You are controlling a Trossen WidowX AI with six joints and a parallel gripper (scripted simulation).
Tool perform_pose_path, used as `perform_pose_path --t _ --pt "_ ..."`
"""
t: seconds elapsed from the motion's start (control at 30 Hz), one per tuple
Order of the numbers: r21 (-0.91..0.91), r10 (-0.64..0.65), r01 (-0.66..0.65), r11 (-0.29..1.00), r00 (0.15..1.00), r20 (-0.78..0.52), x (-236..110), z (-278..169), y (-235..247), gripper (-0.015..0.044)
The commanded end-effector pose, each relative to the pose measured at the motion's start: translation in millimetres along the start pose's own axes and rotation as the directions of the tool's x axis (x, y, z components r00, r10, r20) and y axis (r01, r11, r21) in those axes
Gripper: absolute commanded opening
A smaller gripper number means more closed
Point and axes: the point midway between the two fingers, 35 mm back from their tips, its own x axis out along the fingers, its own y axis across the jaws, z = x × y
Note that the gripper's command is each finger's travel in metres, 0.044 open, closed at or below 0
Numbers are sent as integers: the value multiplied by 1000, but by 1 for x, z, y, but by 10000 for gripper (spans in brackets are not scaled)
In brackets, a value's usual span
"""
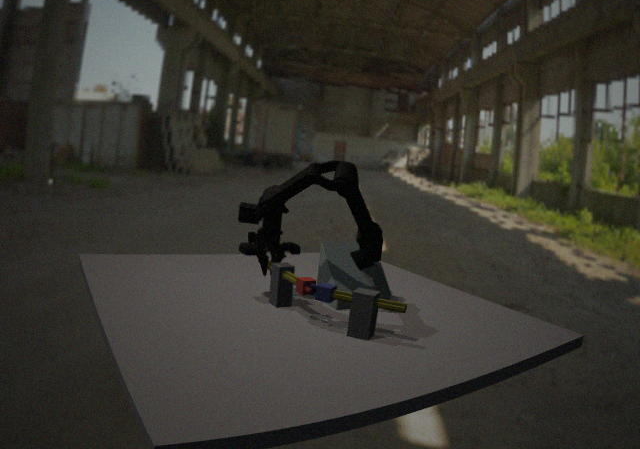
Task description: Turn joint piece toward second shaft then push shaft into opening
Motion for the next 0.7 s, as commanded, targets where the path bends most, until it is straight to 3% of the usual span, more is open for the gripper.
perform_pose_path --t 0.0,0.33,0.43,0.6,0.67 --pt "2 2 -2 1000 1000 -2 0 -4 0 0" --pt "0 1 -1 1000 1000 2 0 0 0 0" --pt "0 1 -1 1000 1000 2 0 0 0 67" --pt "0 1 -1 1000 1000 2 0 0 0 67" --pt "0 1 -1 1000 1000 2 0 0 0 119"
